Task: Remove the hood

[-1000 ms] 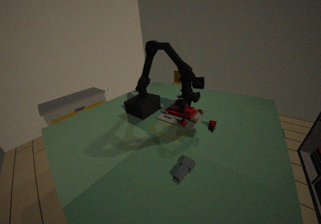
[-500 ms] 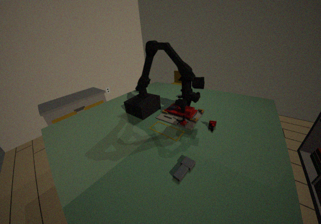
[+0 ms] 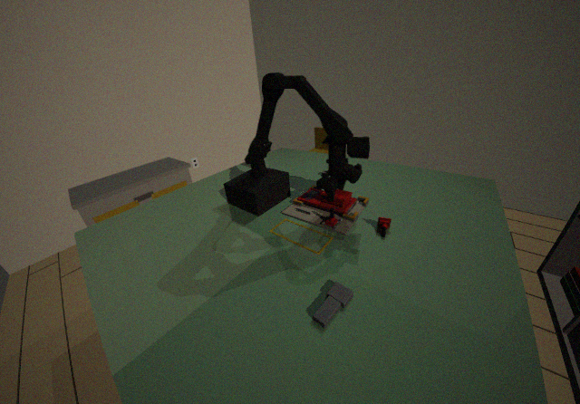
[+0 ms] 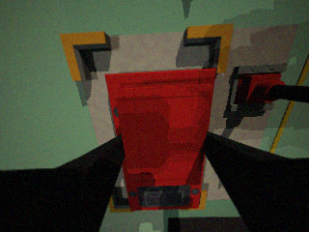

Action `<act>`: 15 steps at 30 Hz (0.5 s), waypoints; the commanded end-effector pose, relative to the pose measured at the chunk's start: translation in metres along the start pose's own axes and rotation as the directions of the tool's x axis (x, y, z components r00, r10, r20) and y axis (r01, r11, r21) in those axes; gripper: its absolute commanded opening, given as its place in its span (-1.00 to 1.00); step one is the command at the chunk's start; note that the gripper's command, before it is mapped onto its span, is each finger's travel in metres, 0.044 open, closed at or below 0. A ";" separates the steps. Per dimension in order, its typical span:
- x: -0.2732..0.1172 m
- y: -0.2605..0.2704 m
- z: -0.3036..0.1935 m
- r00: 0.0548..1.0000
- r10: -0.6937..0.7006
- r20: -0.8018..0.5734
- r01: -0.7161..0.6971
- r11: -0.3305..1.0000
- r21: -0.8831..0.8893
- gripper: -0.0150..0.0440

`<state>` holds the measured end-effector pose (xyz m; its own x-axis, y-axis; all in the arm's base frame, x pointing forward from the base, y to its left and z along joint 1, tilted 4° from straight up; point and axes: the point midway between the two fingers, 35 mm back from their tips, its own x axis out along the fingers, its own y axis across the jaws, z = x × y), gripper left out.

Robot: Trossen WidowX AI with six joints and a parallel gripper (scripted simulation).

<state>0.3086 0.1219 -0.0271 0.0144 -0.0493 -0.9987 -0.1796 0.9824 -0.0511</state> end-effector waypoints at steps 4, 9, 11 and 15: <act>-0.005 0.000 0.000 1.000 0.001 0.000 -0.001 1.000 0.001 -0.49; -0.009 0.000 0.000 1.000 0.001 0.000 -0.001 1.000 0.001 -0.49; -0.010 0.000 0.000 1.000 0.001 0.000 -0.001 1.000 0.001 -0.49; -0.012 0.000 0.000 1.000 0.001 0.000 -0.001 1.000 0.001 -0.49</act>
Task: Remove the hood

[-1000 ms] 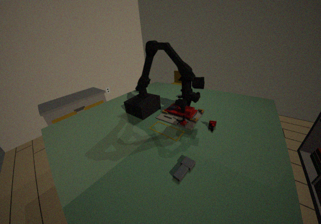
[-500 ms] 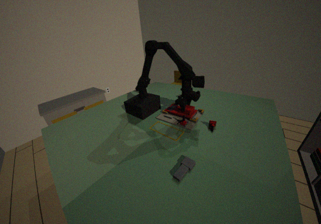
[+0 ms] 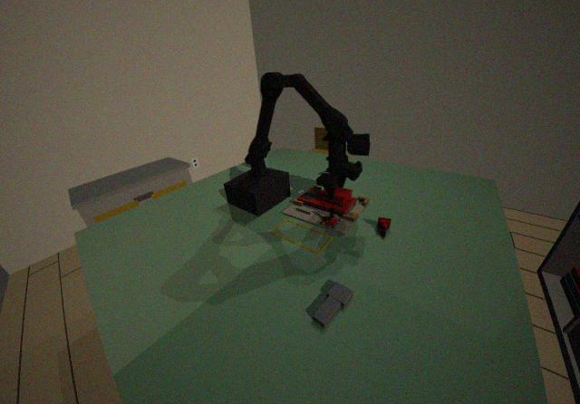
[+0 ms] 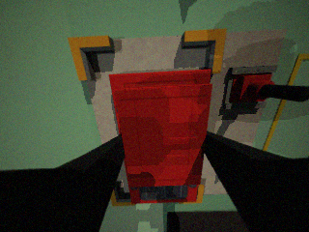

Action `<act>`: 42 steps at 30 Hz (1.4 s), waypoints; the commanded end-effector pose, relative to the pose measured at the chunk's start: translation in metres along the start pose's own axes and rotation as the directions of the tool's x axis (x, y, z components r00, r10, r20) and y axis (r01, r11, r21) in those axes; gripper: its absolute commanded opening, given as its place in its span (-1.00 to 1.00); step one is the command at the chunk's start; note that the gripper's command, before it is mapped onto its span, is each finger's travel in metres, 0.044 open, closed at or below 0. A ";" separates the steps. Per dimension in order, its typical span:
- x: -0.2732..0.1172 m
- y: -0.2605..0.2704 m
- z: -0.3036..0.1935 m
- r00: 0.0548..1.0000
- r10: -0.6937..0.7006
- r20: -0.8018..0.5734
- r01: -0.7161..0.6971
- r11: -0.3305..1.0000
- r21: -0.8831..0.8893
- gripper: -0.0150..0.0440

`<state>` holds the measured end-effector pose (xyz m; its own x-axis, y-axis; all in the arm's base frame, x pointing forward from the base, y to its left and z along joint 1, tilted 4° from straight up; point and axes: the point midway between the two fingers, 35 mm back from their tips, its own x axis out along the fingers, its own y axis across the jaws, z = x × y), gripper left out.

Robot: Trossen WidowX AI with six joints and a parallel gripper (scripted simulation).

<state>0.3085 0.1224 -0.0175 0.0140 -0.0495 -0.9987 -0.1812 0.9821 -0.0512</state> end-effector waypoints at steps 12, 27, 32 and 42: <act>-0.011 0.000 0.000 1.000 0.001 0.001 -0.001 1.000 0.003 -0.49; -0.049 -0.007 0.001 1.000 -0.001 0.001 0.001 1.000 0.000 -0.49; -0.050 -0.030 0.003 1.000 -0.005 -0.003 0.005 1.000 0.000 -0.49; -0.052 -0.076 0.005 1.000 -0.007 -0.003 0.007 1.000 0.001 -0.49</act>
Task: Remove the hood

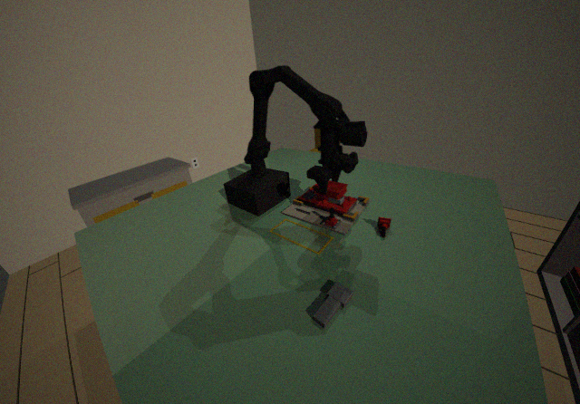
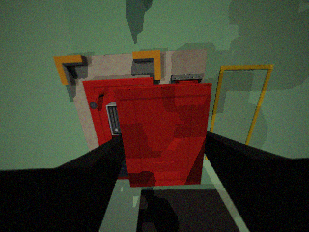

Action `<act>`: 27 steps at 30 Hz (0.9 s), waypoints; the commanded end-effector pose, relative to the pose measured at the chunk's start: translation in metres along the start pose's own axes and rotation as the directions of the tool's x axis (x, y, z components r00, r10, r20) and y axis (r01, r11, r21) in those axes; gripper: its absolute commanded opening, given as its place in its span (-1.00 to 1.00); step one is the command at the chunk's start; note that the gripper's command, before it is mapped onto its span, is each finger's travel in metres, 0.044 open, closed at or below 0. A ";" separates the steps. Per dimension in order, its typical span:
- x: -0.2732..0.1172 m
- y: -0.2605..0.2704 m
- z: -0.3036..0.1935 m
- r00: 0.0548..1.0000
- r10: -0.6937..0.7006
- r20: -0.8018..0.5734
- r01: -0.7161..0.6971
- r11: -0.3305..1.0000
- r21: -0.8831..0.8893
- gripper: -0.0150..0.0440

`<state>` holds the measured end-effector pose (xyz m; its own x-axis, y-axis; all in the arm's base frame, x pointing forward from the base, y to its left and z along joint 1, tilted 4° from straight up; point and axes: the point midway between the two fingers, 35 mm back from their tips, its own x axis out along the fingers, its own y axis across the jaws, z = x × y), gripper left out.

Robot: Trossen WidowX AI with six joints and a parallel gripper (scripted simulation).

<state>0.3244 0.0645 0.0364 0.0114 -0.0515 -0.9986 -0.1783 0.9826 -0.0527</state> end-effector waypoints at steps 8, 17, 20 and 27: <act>-0.003 -0.051 -0.003 1.000 -0.008 0.001 0.008 1.000 -0.002 -0.49; -0.005 -0.090 -0.010 1.000 -0.012 0.002 0.012 1.000 -0.001 -0.49; -0.006 -0.103 -0.013 1.000 -0.014 0.003 0.014 1.000 -0.001 -0.49; -0.008 -0.132 -0.023 1.000 -0.017 0.002 0.017 1.000 0.000 -0.49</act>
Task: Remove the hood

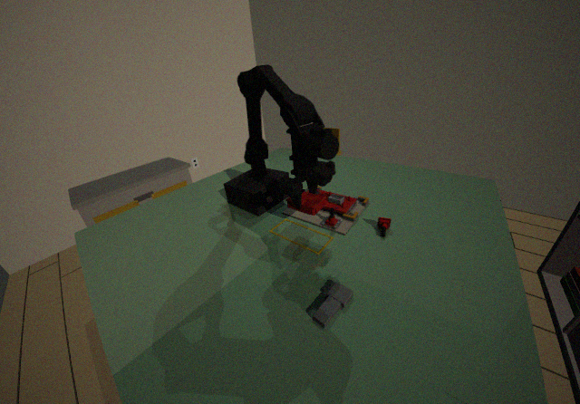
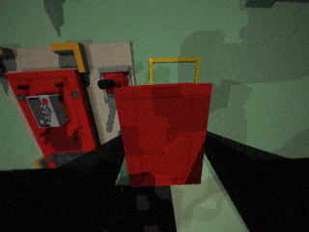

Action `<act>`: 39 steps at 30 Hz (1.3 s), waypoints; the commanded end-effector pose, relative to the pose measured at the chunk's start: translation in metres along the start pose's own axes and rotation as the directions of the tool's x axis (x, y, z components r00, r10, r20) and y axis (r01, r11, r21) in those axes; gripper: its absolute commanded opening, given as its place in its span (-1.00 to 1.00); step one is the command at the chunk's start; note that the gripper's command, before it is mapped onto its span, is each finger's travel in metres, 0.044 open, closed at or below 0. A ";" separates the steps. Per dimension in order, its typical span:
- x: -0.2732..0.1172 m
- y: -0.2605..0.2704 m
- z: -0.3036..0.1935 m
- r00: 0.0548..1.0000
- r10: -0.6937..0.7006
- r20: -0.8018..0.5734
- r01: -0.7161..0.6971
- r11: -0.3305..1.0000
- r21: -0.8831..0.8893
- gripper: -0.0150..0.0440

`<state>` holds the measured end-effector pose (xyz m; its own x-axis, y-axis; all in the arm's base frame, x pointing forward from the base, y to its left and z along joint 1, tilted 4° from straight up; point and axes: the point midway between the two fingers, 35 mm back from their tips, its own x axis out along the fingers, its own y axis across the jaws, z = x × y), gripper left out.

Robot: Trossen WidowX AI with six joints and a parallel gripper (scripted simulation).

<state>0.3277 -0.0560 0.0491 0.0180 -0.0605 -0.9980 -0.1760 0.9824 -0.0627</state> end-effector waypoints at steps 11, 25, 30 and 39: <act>0.001 -0.027 -0.010 1.000 -0.009 -0.003 0.009 1.000 -0.002 -0.49; 0.012 -0.027 -0.010 1.000 -0.009 -0.003 0.009 1.000 -0.002 -0.49; 0.016 -0.027 -0.009 1.000 -0.010 -0.003 0.010 1.000 -0.002 -0.49; 0.023 -0.027 -0.009 1.000 -0.010 -0.003 0.010 1.000 -0.002 -0.49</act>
<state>0.3246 -0.0851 0.0314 0.0199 -0.0660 -0.9976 -0.1748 0.9822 -0.0684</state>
